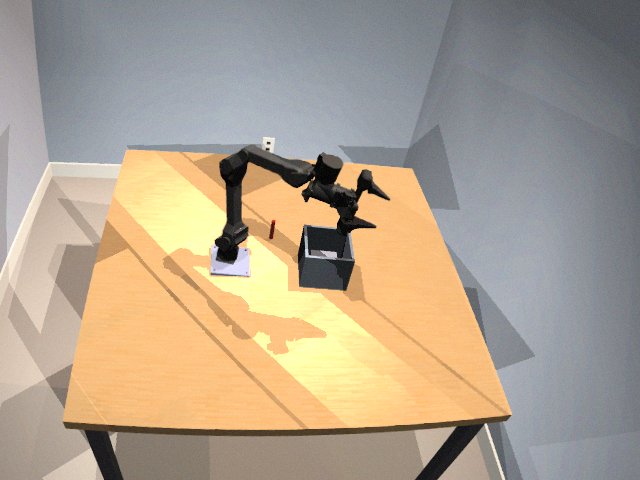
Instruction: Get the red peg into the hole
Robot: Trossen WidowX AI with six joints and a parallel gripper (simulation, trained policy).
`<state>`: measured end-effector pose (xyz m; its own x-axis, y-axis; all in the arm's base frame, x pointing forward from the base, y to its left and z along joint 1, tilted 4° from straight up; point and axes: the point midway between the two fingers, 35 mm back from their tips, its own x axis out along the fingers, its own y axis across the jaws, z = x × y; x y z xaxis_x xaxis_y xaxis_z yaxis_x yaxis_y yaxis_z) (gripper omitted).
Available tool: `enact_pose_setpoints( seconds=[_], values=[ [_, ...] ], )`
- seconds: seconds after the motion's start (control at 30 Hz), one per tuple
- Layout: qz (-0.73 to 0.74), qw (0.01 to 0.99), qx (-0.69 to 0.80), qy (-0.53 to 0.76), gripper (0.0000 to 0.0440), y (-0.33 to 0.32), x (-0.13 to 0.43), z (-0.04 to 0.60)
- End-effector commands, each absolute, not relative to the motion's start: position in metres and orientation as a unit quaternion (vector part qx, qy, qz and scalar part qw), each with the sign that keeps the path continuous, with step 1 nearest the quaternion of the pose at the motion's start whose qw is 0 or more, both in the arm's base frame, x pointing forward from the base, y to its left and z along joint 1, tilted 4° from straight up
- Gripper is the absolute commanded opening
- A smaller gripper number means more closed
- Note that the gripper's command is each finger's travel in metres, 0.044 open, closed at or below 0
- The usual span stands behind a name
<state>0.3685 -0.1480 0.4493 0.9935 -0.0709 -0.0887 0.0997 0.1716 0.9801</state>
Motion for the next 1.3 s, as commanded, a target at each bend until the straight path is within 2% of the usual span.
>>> enact_pose_setpoints(
  seconds=[0.0,0.63,1.27],
  values=[
    [-0.051,0.744,0.665,0.038,0.044,-0.124,0.368,0.439],
    [-0.037,0.653,0.729,0.202,0.044,-0.011,0.349,0.38],
    [-0.069,0.568,0.713,0.406,0.044,0.084,0.295,0.301]
  ],
)
